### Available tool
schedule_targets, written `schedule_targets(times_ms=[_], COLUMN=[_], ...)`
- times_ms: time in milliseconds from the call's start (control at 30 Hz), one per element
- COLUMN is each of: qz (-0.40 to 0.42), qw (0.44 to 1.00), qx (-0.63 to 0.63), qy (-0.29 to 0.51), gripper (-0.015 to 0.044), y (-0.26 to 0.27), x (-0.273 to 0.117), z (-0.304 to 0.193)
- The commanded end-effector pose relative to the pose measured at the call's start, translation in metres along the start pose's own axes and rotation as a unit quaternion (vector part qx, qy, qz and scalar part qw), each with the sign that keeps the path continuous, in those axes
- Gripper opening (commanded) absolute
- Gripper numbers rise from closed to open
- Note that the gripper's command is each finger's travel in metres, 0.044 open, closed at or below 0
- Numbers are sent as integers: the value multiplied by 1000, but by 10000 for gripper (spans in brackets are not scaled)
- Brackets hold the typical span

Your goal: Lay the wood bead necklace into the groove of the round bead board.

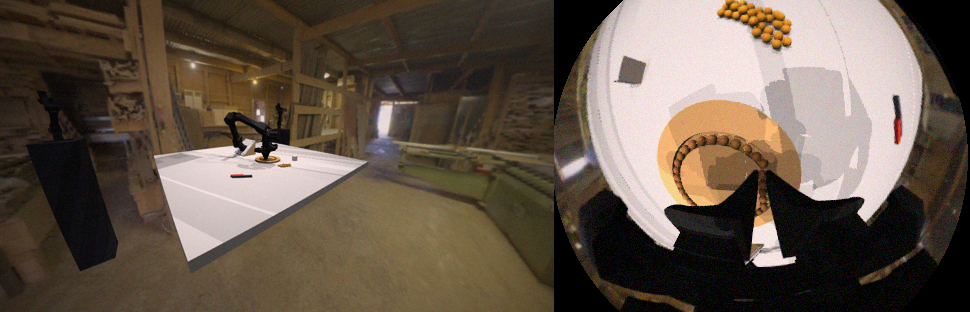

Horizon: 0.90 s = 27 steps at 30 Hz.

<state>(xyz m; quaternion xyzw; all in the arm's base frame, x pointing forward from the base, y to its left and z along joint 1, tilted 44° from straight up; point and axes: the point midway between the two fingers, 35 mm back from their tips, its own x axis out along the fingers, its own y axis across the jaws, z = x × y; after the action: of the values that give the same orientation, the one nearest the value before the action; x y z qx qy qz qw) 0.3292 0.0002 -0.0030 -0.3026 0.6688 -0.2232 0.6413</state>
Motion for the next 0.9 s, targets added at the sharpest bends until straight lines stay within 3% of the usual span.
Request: schedule_targets(times_ms=[0, 833, 867], qz=[0, -3, 0], qw=[1000, 1000, 1000], qx=[0, -1, 0], qy=[0, 0, -1], gripper=[0, 0, 26], y=[0, -9, -8], x=[0, 2, -1], z=[0, 0, 1])
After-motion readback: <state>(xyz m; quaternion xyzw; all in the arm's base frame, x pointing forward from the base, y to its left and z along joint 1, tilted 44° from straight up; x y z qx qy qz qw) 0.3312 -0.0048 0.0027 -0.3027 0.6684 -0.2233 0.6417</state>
